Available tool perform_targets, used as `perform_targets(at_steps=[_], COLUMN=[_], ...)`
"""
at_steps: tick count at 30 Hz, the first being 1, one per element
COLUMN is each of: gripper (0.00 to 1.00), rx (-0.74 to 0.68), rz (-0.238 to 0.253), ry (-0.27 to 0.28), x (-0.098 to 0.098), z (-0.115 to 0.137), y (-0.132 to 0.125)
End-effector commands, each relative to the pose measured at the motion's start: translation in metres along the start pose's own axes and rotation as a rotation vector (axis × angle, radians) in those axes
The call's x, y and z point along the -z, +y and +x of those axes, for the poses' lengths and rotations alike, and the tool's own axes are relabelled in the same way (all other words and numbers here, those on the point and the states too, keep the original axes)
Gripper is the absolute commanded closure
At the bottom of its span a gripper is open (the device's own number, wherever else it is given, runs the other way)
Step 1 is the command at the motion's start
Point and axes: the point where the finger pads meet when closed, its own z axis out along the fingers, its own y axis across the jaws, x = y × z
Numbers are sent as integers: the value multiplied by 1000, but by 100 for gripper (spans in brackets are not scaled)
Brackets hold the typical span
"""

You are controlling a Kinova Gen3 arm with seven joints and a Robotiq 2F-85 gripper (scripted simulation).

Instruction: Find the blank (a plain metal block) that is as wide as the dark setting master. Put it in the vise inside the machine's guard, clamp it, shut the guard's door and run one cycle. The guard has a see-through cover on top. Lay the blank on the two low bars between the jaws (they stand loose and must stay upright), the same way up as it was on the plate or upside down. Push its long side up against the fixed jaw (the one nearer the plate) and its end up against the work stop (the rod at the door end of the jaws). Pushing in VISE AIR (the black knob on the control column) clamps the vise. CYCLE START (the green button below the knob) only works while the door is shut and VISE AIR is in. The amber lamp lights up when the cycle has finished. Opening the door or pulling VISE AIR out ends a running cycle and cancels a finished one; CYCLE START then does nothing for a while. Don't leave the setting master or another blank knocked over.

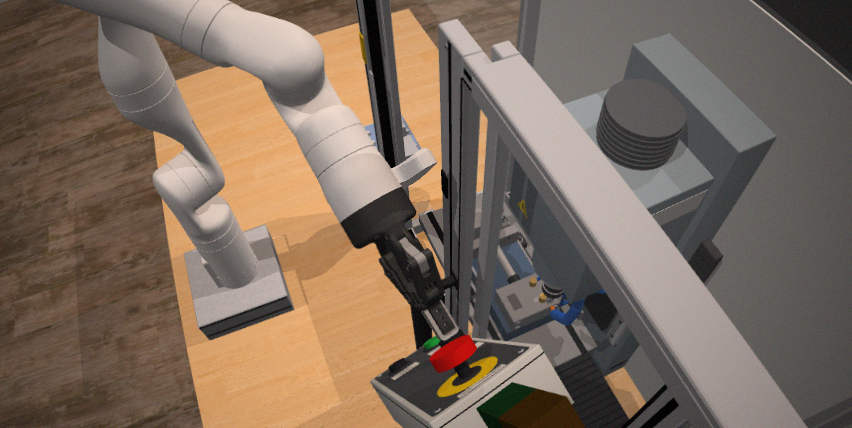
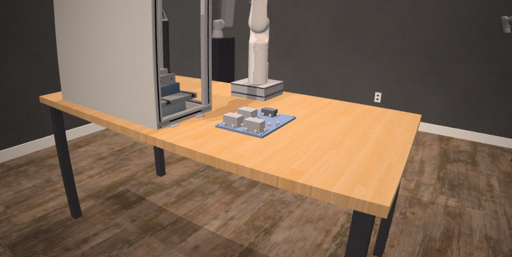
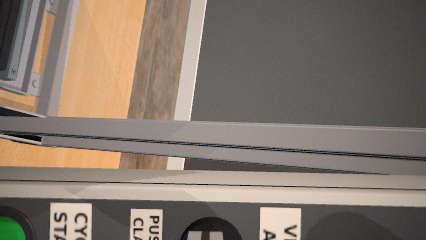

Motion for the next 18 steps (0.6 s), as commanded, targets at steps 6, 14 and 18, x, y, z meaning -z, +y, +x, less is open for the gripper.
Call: perform_targets(at_steps=[6, 14, 18], gripper=[90, 90, 90], rx=[-5, -6, -6], rz=[-4, -5, -5], ry=[2, 2, 2], x=[-2, -3, -3], z=[0, -1, -1], y=[3, 3, 3])
